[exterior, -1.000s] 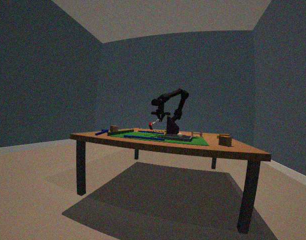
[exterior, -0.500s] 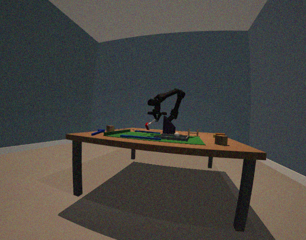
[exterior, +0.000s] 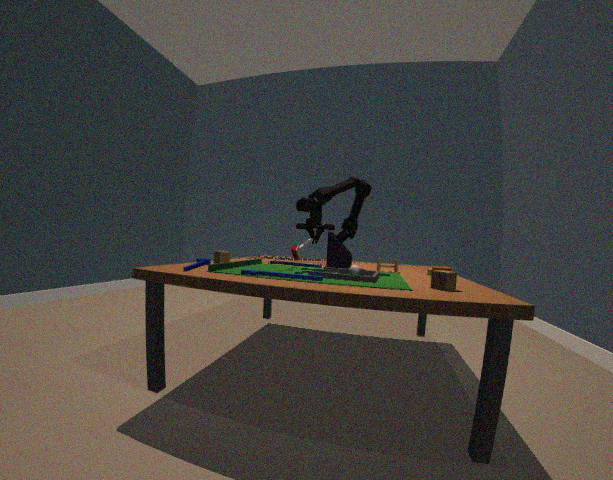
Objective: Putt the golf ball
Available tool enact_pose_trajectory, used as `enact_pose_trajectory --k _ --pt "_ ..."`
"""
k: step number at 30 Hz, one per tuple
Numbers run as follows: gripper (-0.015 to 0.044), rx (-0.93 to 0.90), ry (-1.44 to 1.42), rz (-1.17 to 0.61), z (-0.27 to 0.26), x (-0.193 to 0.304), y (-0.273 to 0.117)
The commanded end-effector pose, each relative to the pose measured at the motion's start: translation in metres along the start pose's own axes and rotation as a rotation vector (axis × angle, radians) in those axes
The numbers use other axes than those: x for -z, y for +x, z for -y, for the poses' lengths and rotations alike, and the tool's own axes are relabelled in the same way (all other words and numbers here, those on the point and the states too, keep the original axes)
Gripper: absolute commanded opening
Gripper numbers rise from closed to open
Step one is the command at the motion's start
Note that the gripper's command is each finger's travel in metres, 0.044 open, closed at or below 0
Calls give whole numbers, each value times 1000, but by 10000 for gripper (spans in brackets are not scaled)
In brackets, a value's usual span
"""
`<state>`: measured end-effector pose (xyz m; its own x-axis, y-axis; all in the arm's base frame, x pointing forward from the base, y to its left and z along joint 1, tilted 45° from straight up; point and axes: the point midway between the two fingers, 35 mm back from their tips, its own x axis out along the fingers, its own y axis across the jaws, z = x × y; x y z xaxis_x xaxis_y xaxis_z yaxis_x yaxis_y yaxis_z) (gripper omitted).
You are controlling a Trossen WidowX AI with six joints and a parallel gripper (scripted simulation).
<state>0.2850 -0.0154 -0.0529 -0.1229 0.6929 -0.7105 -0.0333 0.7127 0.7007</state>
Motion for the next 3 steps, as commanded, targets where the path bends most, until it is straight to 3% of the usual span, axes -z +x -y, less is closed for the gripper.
enact_pose_trajectory --k 1,3 --pt "0 1 2 4 1 0 0" --pt "0 1 2 4 1 0 0"
